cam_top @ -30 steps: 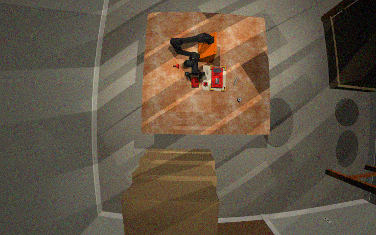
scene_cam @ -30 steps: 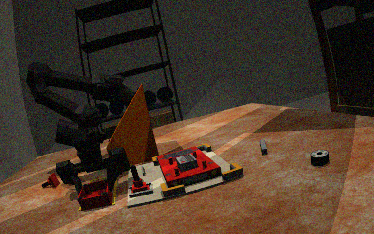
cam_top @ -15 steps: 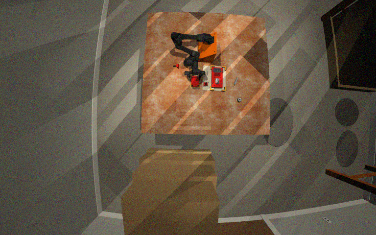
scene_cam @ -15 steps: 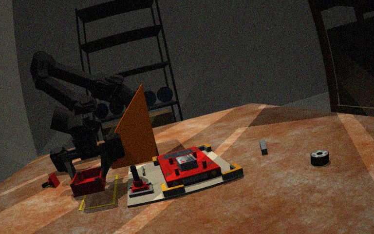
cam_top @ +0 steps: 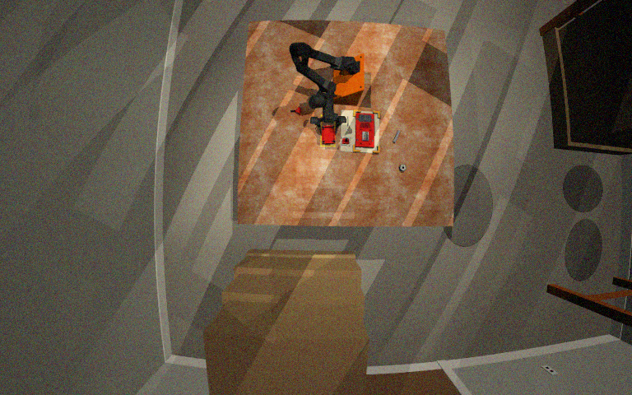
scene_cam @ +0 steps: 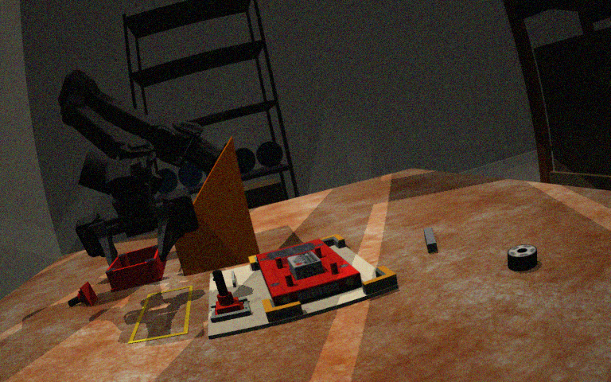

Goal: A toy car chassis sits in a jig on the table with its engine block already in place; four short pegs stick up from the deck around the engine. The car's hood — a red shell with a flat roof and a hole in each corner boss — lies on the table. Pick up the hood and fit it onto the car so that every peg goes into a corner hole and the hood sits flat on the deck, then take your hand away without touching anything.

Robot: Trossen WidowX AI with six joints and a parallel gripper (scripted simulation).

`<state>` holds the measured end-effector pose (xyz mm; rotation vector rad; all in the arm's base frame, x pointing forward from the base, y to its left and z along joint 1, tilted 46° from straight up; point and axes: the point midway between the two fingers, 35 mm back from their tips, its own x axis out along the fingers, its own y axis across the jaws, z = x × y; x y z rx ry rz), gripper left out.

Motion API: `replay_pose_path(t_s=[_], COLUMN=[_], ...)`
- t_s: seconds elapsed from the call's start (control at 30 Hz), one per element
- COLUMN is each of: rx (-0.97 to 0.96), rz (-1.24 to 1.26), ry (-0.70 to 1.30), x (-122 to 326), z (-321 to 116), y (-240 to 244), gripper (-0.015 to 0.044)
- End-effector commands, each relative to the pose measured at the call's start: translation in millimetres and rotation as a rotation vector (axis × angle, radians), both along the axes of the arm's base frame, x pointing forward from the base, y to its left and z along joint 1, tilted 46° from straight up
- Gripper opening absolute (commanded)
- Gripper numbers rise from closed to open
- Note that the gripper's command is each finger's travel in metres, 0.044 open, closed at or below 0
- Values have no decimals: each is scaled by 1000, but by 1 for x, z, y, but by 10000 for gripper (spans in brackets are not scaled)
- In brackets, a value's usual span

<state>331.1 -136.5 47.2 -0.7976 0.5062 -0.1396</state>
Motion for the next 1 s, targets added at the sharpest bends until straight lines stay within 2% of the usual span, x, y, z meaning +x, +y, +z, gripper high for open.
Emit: replay_pose_path(t_s=[0.0, 0.97], rx=[33, 861], rz=[-16, -378], ry=[-10, -302], x=[0, 1], z=[0, 0], y=[0, -1], gripper=[0, 0])
